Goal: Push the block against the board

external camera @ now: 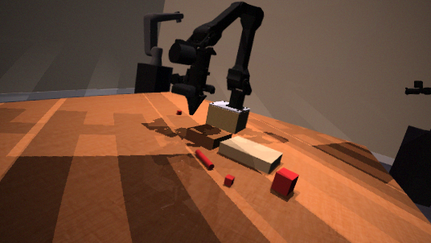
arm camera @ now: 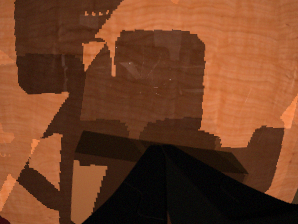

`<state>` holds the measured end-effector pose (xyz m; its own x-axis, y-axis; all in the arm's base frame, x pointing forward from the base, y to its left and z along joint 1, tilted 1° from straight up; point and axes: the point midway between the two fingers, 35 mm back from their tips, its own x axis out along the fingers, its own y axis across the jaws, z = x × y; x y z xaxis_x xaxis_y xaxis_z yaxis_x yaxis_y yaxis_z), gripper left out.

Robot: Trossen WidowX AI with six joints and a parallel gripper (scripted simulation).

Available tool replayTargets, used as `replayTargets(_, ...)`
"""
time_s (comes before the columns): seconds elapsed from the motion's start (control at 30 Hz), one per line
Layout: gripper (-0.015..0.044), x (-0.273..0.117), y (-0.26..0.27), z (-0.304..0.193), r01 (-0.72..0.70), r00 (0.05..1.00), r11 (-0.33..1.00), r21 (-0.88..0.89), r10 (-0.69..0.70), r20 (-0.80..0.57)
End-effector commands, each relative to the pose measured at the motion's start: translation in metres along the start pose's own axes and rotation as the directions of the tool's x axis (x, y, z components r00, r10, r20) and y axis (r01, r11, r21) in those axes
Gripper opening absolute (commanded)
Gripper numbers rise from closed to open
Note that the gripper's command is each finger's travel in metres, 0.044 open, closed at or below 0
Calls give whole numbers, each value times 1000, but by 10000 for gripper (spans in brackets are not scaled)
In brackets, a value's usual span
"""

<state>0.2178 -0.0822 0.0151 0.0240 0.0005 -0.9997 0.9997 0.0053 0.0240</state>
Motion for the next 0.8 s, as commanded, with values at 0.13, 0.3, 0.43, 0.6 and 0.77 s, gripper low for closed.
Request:
replayTargets(0.13, 0, 1, -16, 3, -2, 1000, 978, 207, 3, -5)
replayTargets(0.3, 0, 1, -16, 3, -2, 1000, 978, 207, 3, -5)
replayTargets(0.43, 0, 37, -15, 3, -2, 1000, 978, 207, 3, -5)
replayTargets(0.6, 0, 57, -17, 2, -1, 1000, 978, 207, 3, -5)
replayTargets(0.77, 0, 57, -17, 1, -1, 1000, 978, 207, 3, -5)
